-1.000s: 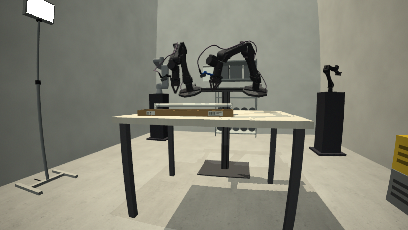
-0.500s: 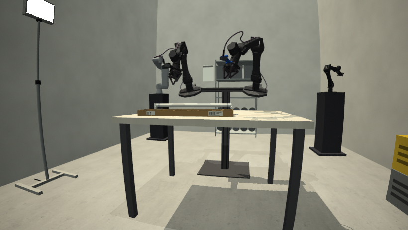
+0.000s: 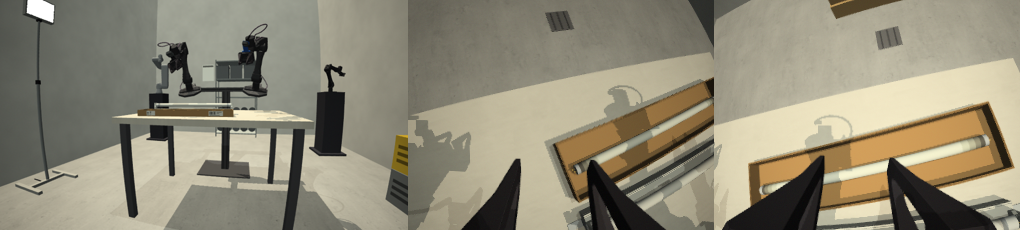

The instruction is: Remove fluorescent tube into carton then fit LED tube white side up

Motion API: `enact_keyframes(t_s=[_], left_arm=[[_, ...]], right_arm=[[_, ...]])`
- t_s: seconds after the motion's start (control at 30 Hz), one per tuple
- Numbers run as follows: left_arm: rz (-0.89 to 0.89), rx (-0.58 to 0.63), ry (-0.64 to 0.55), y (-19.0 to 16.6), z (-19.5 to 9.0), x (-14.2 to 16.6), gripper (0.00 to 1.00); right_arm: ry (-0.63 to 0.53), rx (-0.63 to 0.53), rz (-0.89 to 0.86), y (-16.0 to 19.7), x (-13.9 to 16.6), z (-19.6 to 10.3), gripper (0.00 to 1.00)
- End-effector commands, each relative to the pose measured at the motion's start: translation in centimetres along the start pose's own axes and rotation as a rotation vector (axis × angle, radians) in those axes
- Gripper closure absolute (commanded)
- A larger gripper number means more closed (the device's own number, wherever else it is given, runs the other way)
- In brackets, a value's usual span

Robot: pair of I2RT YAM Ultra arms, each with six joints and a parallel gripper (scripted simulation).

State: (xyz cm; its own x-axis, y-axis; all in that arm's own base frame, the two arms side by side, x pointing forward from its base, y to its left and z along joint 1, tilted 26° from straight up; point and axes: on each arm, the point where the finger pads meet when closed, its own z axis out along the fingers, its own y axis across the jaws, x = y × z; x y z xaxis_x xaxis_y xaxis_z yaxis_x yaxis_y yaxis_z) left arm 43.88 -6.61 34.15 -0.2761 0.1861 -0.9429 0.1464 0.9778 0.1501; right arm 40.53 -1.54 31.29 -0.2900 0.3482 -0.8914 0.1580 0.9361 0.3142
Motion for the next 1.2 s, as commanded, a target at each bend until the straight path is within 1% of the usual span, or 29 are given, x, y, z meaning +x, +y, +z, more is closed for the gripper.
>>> enact_keyframes(t_s=[0.0, 0.03, 0.07, 0.13, 0.2, 0.3, 0.37, 0.4, 0.43, 0.5, 0.53, 0.6, 0.63, 0.67, 0.7, 0.77, 0.83, 0.87, 0.9, 1.03, 1.17], left_arm=[[-0.091, -0.028, -0.175, 2.3, -3.4, -3.5, 0.51], [-0.112, -0.037, -0.21, 2.9, -4.3, -3.9, 0.51], [-0.134, -0.045, -0.246, 3.6, -5.2, -4.3, 0.51], [-0.162, -0.049, -0.273, 4.3, -6.0, -4.0, 0.51], [-0.178, -0.068, -0.308, 5.2, -7.3, -4.1, 0.51], [-0.183, -0.071, -0.311, 5.3, -7.4, -3.9, 0.51], [-0.186, -0.094, -0.327, 6.1, -8.4, -3.9, 0.51], [-0.188, -0.099, -0.331, 6.2, -8.6, -3.9, 0.51], [-0.189, -0.11, -0.342, 6.6, -9.0, -4.1, 0.51], [-0.182, -0.111, -0.344, 6.6, -9.2, -4.5, 0.51], [-0.158, -0.146, -0.383, 7.3, -10.4, -6.1, 0.51], [-0.156, -0.143, -0.394, 7.4, -10.7, -6.6, 0.51], [-0.149, -0.102, -0.311, 6.1, -8.5, -4.8, 0.51], [-0.142, -0.104, -0.276, 5.9, -7.6, -3.9, 0.51], [-0.133, -0.108, -0.262, 6.0, -7.5, -3.7, 0.51], [-0.108, -0.099, -0.209, 5.5, -6.5, -2.9, 0.51], [-0.108, -0.099, -0.209, 5.5, -6.5, -2.9, 0.51], [-0.093, -0.093, -0.184, 5.2, -6.0, -2.6, 0.51], [-0.081, -0.086, -0.162, 5.0, -5.5, -2.3, 0.51], [0.008, -0.041, -0.026, 3.2, -2.8, -0.4, 0.51], [0.133, 0.031, 0.147, 0.6, 0.2, 2.5, 0.51]], right_arm=[[-0.219, -0.12, -0.157, 3.9, -6.6, -3.7, 0.51], [-0.237, -0.118, -0.194, 3.9, -6.9, -4.1, 0.51], [-0.246, -0.119, -0.246, 3.6, -5.9, -3.9, 0.51], [-0.294, -0.121, -0.332, 3.6, -6.3, -4.4, 0.51], [-0.334, -0.128, -0.367, 4.0, -7.2, -5.2, 0.51], [-0.337, -0.14, -0.381, 4.5, -7.1, -5.2, 0.51], [-0.364, -0.158, -0.398, 5.2, -7.5, -6.2, 0.51], [-0.378, -0.15, -0.399, 5.0, -8.0, -6.5, 0.51], [-0.414, -0.159, -0.396, 5.8, -9.3, -7.5, 0.51], [-0.414, -0.162, -0.376, 5.9, -9.6, -7.7, 0.51], [-0.43, -0.169, -0.343, 6.0, -10.2, -8.2, 0.51], [-0.426, -0.171, -0.34, 6.1, -10.1, -8.1, 0.51], [-0.34, -0.149, -0.327, 5.3, -8.2, -5.8, 0.51], [-0.308, -0.118, -0.306, 4.3, -7.6, -5.1, 0.51], [-0.299, -0.101, -0.284, 3.7, -7.6, -5.0, 0.51], [-0.249, -0.09, -0.237, 3.2, -6.6, -4.2, 0.51], [-0.249, -0.09, -0.237, 3.2, -6.6, -4.2, 0.51], [-0.22, -0.102, -0.212, 3.4, -6.0, -3.8, 0.51], [-0.21, -0.107, -0.185, 3.3, -6.3, -3.7, 0.51], [-0.079, -0.039, -0.031, 1.5, -3.6, -1.4, 0.51], [0.056, 0.033, 0.142, -0.3, -0.4, 0.9, 0.51]])
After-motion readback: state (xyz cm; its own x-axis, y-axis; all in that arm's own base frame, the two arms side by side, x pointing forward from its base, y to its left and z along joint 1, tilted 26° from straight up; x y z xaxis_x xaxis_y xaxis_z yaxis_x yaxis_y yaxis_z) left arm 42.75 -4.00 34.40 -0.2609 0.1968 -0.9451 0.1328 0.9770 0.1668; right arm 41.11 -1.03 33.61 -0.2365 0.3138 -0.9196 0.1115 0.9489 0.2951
